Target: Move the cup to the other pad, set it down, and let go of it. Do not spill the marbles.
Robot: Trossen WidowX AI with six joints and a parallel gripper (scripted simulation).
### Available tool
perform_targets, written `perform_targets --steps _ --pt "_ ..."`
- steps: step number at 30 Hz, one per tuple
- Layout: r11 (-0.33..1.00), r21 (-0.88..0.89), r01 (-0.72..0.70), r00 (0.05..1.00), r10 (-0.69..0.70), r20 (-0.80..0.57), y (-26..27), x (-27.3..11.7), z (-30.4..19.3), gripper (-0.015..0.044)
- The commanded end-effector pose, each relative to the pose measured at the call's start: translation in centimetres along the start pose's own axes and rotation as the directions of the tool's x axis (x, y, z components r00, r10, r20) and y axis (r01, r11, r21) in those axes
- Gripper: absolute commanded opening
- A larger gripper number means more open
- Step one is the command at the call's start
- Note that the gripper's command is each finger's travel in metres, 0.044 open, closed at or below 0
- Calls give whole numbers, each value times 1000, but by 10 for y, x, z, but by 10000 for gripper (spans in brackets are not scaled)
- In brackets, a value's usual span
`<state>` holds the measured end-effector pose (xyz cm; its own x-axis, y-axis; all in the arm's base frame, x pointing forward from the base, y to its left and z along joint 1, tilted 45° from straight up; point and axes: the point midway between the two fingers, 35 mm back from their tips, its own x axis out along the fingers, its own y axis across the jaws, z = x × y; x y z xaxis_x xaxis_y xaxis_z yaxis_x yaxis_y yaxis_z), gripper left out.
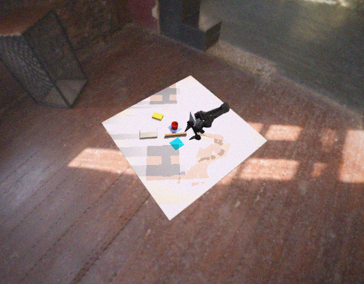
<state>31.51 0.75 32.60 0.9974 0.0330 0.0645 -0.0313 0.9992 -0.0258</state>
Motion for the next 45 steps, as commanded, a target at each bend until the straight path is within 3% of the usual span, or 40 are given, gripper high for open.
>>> perform_targets --steps 1,5,10,17,22,26,29,45 --pt "1000 -11 0 1000 0 -14 -1 2 -3 374" --pt "976 -210 -61 959 -1 -283 -18 24 -70 269" --pt "896 -325 -304 775 34 -632 -45 26 -169 148" --pt "742 -97 -664 380 223 -898 -68 -22 -282 148" --pt "586 182 -790 130 450 -884 -68 -72 -331 148" --pt "440 362 -822 14 650 -760 -60 -108 -351 148" --pt "388 408 -827 -5 720 -694 -57 -119 -355 148" --pt "388 408 -826 -5 719 -695 -51 -122 -362 148"
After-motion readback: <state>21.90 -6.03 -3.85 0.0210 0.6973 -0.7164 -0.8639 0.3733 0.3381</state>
